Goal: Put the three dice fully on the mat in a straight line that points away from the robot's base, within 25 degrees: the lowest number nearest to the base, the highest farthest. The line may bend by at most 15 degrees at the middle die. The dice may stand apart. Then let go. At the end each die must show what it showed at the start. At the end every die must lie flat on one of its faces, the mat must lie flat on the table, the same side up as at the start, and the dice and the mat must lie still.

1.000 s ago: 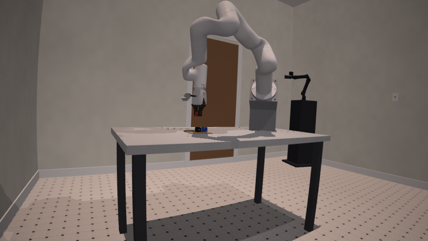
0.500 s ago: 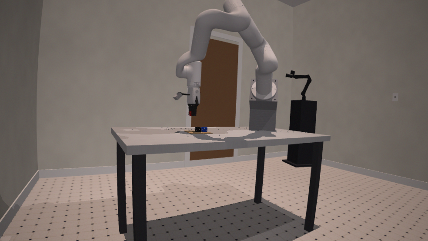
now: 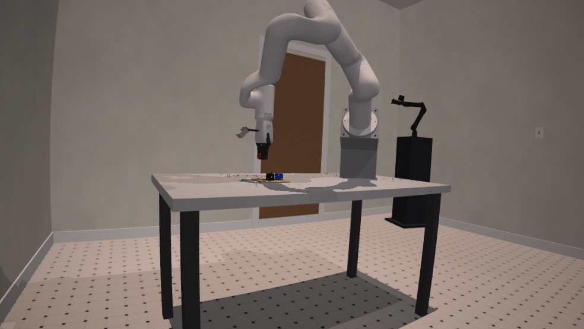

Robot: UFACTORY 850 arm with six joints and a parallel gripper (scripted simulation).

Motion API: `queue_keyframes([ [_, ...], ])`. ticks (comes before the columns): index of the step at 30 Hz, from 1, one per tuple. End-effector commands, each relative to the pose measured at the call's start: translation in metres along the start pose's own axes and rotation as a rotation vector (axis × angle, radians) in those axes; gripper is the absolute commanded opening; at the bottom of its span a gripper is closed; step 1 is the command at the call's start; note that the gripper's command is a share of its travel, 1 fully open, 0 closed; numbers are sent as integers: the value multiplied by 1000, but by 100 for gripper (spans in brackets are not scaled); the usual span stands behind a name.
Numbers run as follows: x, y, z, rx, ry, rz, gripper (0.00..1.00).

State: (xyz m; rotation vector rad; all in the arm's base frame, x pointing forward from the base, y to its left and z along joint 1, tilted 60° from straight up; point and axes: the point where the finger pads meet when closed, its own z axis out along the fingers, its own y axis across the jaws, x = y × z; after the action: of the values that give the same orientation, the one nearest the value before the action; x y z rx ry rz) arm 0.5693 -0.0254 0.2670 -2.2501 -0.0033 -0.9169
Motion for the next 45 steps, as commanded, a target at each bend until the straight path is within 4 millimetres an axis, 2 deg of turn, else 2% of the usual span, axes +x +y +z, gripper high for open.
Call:
queue_keyframes([
  [1,1,0,9,0,1,0,27],
  [4,1,0,13,0,1,0,27],
  [19,2,0,79,0,1,0,27],
  [27,2,0,89,0,1,0,27],
  [45,2,0,89,0,1,0,27],
])
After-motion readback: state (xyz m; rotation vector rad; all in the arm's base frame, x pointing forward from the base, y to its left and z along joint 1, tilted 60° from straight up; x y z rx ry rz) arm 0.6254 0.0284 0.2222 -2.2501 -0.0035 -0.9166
